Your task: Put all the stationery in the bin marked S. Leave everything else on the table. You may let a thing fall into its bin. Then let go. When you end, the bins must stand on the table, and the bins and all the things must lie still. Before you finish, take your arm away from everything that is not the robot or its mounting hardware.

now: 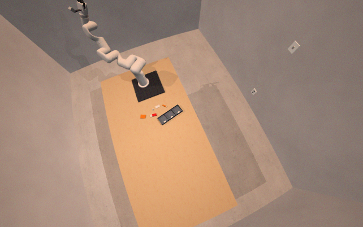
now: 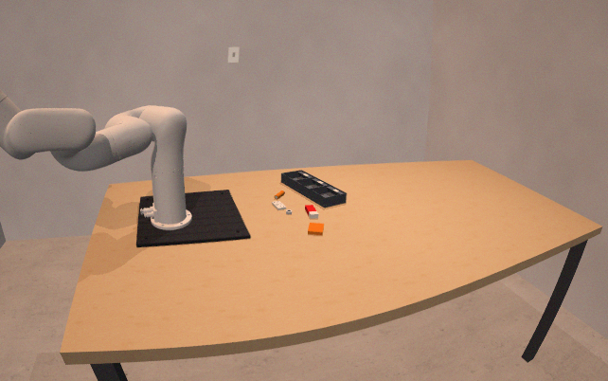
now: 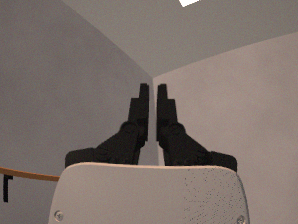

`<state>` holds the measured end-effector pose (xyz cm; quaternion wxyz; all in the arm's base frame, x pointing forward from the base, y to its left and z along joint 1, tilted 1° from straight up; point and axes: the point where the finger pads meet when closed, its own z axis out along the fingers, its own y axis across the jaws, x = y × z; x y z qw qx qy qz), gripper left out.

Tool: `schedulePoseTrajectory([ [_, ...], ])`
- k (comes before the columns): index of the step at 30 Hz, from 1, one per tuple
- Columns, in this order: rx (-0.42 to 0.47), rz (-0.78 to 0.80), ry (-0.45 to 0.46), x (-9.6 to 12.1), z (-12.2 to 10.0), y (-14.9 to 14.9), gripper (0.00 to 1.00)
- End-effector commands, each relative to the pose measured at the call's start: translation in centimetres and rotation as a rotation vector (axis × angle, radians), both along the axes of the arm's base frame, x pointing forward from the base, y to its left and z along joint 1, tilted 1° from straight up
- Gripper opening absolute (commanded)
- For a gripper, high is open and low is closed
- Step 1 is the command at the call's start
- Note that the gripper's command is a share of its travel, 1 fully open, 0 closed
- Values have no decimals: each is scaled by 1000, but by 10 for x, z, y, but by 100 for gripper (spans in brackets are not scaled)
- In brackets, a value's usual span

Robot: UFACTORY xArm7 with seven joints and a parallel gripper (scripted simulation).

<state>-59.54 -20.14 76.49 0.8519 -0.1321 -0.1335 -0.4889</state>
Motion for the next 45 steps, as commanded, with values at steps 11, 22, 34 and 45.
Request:
schedulePoseTrajectory([
  [11, -78, -152, 130, 53, 54, 48, 7],
  [22, -100, -187, 158, 90, 85, 80, 7],
  [34, -171, -303, 255, 151, 122, 123, 7],
  [45, -196, -336, 282, 180, 137, 143, 7],
])
